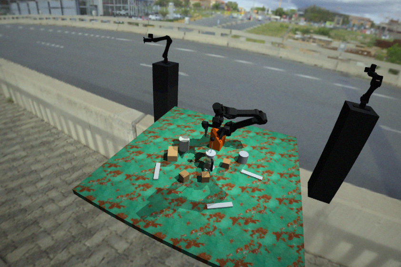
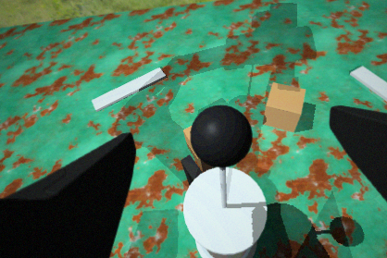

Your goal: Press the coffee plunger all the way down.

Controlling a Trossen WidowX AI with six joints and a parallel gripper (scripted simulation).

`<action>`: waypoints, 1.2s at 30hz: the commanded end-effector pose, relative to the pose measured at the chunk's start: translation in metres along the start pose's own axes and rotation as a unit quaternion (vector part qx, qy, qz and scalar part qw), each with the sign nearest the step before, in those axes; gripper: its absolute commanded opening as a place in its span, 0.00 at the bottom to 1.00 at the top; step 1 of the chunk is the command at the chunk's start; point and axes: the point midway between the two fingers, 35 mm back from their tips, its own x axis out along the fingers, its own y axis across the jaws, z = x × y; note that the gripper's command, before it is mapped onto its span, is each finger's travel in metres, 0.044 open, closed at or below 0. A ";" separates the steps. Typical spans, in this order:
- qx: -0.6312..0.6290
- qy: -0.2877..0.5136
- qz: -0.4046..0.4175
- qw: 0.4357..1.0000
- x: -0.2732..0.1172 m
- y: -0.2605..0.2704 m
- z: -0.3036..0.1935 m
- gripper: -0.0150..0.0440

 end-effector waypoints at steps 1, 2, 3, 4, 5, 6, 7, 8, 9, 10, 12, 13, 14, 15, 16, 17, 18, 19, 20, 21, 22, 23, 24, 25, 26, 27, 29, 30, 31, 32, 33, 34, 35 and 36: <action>-0.001 -0.003 0.001 1.000 0.006 0.004 0.000 1.00; -0.001 -0.004 0.001 1.000 0.007 0.004 0.000 1.00; -0.001 -0.004 0.001 1.000 0.007 0.005 0.000 1.00; -0.001 -0.005 0.002 1.000 0.007 0.005 0.000 1.00; -0.001 -0.005 0.002 1.000 0.007 0.005 0.000 0.96; -0.001 -0.005 0.002 1.000 0.007 0.005 0.000 0.91; -0.001 -0.005 0.002 1.000 0.007 0.005 0.000 0.87; -0.001 -0.005 0.002 1.000 0.007 0.005 0.000 0.82; -0.001 -0.005 0.002 1.000 0.007 0.005 0.000 0.78; -0.001 -0.005 0.002 1.000 0.007 0.005 0.000 0.73; -0.001 -0.005 0.002 1.000 0.007 0.005 0.000 0.64; -0.001 -0.005 0.002 1.000 0.007 0.005 0.000 0.60; -0.001 -0.005 0.002 1.000 0.007 0.005 0.000 0.56; -0.001 -0.005 0.002 1.000 0.007 0.005 0.000 0.51; -0.001 -0.005 0.002 1.000 0.007 0.005 0.000 0.47; -0.001 -0.005 0.002 1.000 0.007 0.005 0.000 0.45; -0.001 -0.005 0.002 1.000 0.007 0.005 0.000 0.45; -0.001 -0.005 0.002 1.000 0.007 0.005 0.000 0.45; -0.001 -0.005 0.002 1.000 0.007 0.005 0.000 0.45; -0.001 -0.005 0.002 1.000 0.007 0.005 0.000 0.45; -0.001 -0.005 0.002 1.000 0.007 0.005 0.000 0.45; -0.001 -0.005 0.002 1.000 0.007 0.005 0.000 0.45; -0.001 -0.005 0.002 1.000 0.007 0.005 0.000 0.45; -0.001 -0.005 0.002 1.000 0.007 0.005 0.000 0.45; -0.001 -0.005 0.002 1.000 0.007 0.005 0.000 0.45; -0.001 -0.005 0.002 1.000 0.007 0.005 0.000 0.45; -0.001 -0.004 0.001 1.000 0.008 0.004 0.000 0.45; -0.001 -0.004 0.001 1.000 0.008 0.004 -0.001 0.45; -0.001 -0.004 0.001 1.000 0.009 0.004 -0.001 0.45; -0.001 -0.003 0.001 1.000 0.010 0.003 -0.002 0.45; -0.002 -0.003 0.001 1.000 0.011 0.003 -0.003 0.45; -0.002 -0.002 0.000 1.000 0.012 0.002 -0.005 0.45; -0.002 -0.002 0.000 1.000 0.013 0.002 -0.006 0.45; -0.002 -0.001 0.000 1.000 0.014 0.001 -0.007 0.45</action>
